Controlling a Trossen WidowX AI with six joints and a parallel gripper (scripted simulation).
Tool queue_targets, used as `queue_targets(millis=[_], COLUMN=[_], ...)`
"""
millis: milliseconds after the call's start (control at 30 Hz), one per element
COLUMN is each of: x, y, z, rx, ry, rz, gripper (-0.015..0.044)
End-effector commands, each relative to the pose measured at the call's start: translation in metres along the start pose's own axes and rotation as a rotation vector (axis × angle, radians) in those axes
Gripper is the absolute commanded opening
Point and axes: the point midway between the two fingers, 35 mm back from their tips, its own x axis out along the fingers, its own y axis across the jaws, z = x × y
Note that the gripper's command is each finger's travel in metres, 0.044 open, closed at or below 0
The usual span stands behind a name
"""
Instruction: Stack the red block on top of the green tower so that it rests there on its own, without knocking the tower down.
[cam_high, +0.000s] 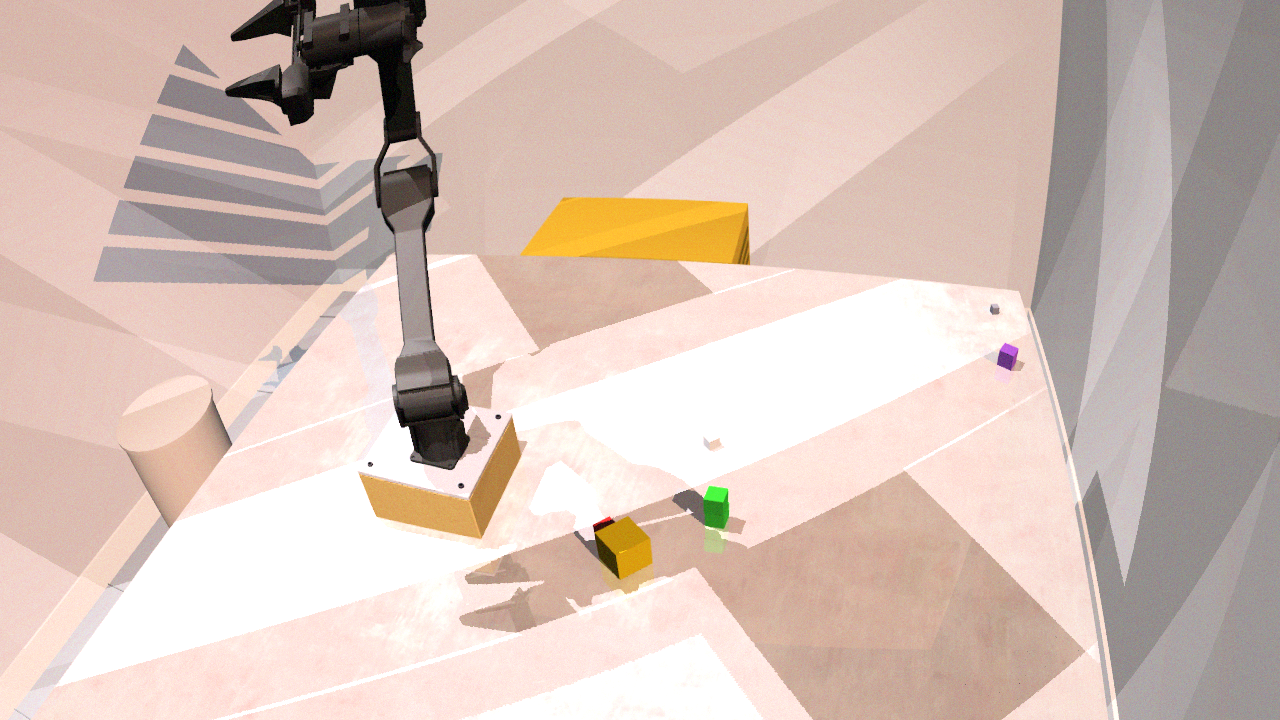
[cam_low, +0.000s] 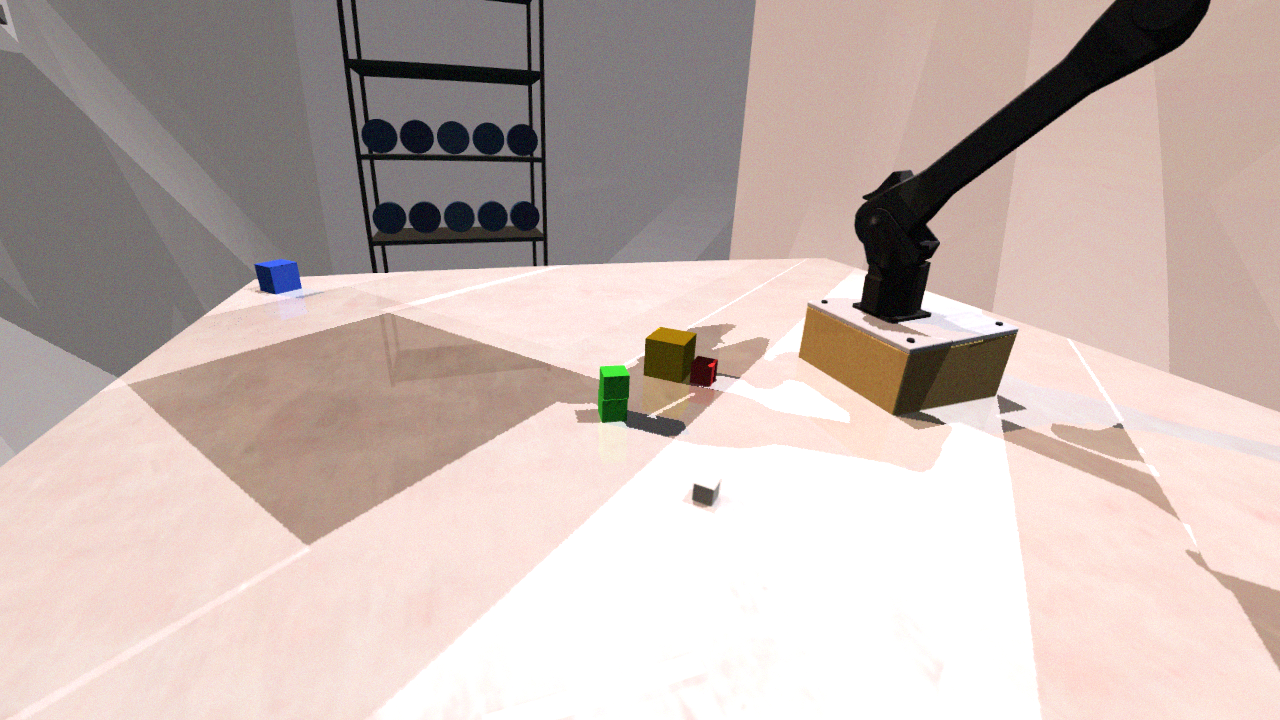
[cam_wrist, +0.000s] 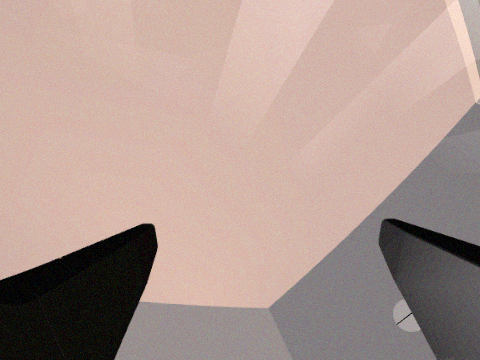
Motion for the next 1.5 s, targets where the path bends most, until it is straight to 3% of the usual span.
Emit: queue_targets(millis=[0,400,600,800,1133,1467], x=[0.000,-0.004,-0.035,-0.091,-0.207,-0.294], y=[-0.001,-0.107,-0.204,-0.303,-0.424,-0.465], z=[0.000,-0.042,-0.065,-0.062,0.012,0.143], rx=[-0.004,-0.431,-0.810,-1.223,-1.848,-2.262], ry=[0.002,0.199,0.458,0.774,1.426,2.175], rz=[-0.002,-0.239,-0.451,-0.623,-0.811,-0.886], gripper=[0.0426,0.0440,0.0440,0.0440,0.0440,0.0440])
